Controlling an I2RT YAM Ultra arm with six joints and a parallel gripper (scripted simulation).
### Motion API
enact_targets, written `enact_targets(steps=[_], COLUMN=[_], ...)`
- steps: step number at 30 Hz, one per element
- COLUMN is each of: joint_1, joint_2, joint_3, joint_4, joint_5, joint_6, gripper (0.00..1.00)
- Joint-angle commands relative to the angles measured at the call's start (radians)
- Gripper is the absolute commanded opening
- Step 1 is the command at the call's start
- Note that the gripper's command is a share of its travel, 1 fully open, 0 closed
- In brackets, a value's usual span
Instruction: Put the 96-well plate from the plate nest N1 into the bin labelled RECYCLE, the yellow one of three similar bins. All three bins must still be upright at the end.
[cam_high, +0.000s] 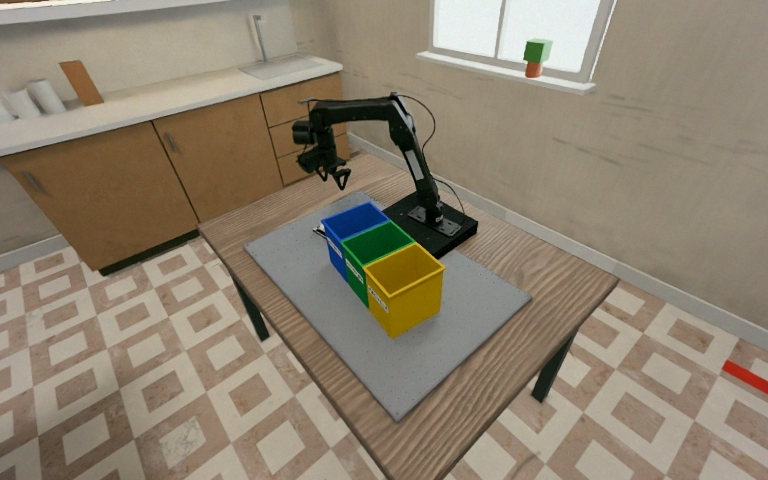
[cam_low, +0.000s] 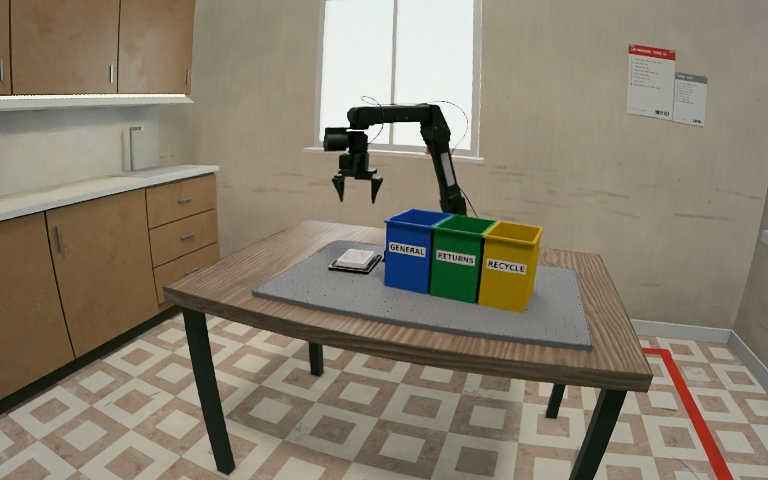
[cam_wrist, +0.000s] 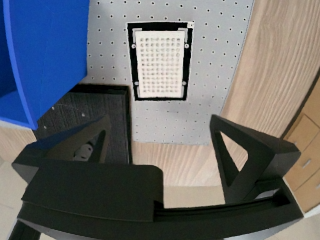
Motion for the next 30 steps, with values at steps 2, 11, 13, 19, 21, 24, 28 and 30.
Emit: enact_targets(steps=[2,11,13,19,21,24,28,30], joint_1=[0.013,0.015,0.015,0.014,0.016,0.017,0.018,0.019], joint_2=[-0.018,-0.035,-0.037,-0.039,-0.039,-0.04,-0.041,-0.041], joint_3=[0.023,-0.087,-0.101,-0.13,-0.145,-0.165,-0.192,-0.206], joint_4=[-0.002,0.08,0.093,0.121,0.134,0.154,0.181,0.194], joint_5=[-0.016,-0.016,-0.016,-0.016,-0.016,-0.016,-0.016,-0.016], joint_6=[0.005,0.008,0.009,0.01,0.01,0.011,0.012,0.012], gripper=[1.0,1.0,1.0,1.0,1.0,1.0,1.0,1.0])
